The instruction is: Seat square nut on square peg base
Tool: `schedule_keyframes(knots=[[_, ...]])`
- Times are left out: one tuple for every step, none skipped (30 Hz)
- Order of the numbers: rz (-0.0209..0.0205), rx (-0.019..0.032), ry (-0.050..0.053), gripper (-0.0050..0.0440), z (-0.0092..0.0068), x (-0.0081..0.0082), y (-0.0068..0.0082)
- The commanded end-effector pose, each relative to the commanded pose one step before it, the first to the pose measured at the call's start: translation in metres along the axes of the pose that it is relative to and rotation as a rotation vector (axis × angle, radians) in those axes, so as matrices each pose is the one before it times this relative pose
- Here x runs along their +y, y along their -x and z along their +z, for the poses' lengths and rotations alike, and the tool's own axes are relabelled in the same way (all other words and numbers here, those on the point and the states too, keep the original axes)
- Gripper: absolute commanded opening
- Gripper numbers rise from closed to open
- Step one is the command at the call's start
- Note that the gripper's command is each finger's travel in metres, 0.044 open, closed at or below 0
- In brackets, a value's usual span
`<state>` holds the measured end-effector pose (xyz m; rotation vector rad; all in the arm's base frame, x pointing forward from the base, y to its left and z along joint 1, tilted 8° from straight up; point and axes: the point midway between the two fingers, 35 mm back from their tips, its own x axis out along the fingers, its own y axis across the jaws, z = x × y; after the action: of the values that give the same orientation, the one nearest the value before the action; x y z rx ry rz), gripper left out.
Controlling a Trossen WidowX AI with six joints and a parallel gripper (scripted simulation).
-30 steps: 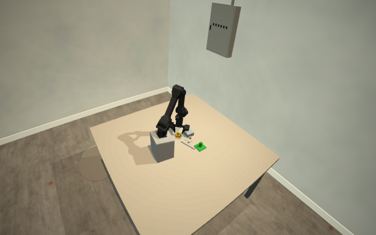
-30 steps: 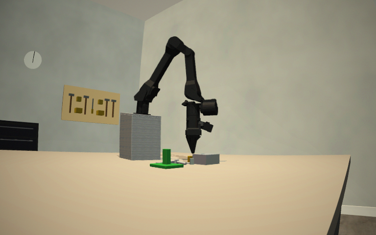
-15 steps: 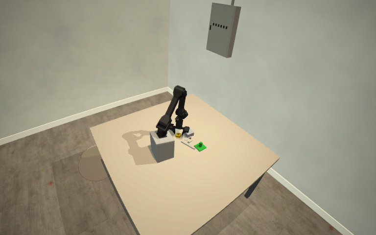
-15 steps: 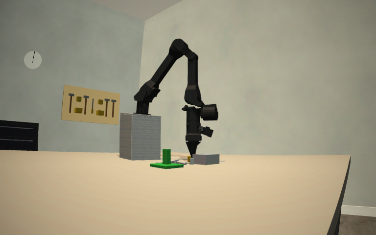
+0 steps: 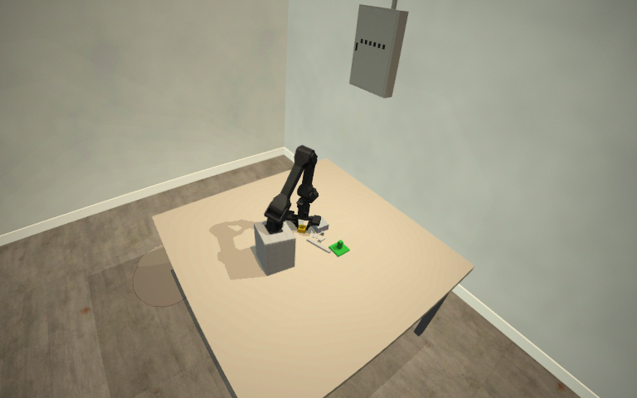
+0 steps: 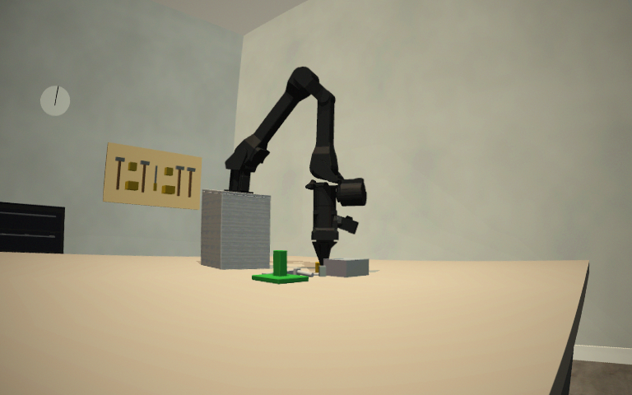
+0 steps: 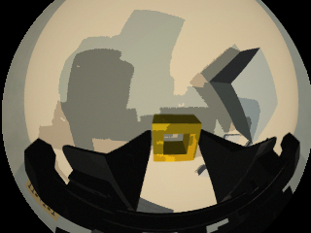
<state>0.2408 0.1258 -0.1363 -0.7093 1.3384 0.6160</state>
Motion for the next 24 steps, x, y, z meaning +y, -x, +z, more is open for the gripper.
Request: schedule_keyframes(knots=[[0.0017,0.00352,0.001,0.0201,-0.00085,0.00041,-0.00134],[0.0,0.0,0.0,0.0195,0.0,0.0,0.0],[0.0,0.0,0.0,0.0195,0.0,0.0,0.0],[0.0,0.0,0.0,0.0195,0.0,0.0,0.0],[0.0,0.0,0.0,0.0188,0.0,0.0,0.0],[0.0,0.0,0.0,0.0181,0.0,0.0,0.0],[0.0,0.0,0.0,0.0175,0.0,0.0,0.0],[0.0,0.0,0.0,0.0168,0.0,0.0,0.0],[0.0,0.0,0.0,0.0161,0.0,0.0,0.0],[0.0,0.0,0.0,0.0137,0.0,0.0,0.0],[-0.0001,-0.00004,0.0,0.0113,0.00006,-0.00005,0.00025],[-0.00029,-0.00013,0.0001,0.0089,0.00017,-0.00015,0.00074],[-0.00048,-0.00022,0.0002,0.0065,0.00027,-0.00024,0.00124],[-0.00067,-0.0003,0.0003,0.0041,0.00037,-0.00034,0.00174],[-0.00086,-0.00039,0.0004,0.0017,0.00046,-0.00043,0.00224],[-0.00051,-0.00023,0.0002,0.0,0.00057,-0.00036,0.00268],[-0.00044,-0.0002,0.0002,0.0,0.00064,-0.00036,0.00312],[-0.00045,-0.0002,0.0002,0.0,0.00061,-0.00035,0.00323],[-0.00045,-0.0002,0.0002,0.0,0.00057,-0.00034,0.00323],[0.0,0.0,0.0,0.0,0.0,0.0,0.0],[0.0,0.0,0.0,0.0,0.0,0.0,0.0],[-0.00045,-0.00021,0.0002,0.0,0.00053,-0.00033,0.00324],[0.00016,0.00007,-0.0001,0.0,0.00054,-0.00014,0.00327],[0.00016,0.00007,-0.0001,0.0,0.00049,-0.00012,0.00328]])
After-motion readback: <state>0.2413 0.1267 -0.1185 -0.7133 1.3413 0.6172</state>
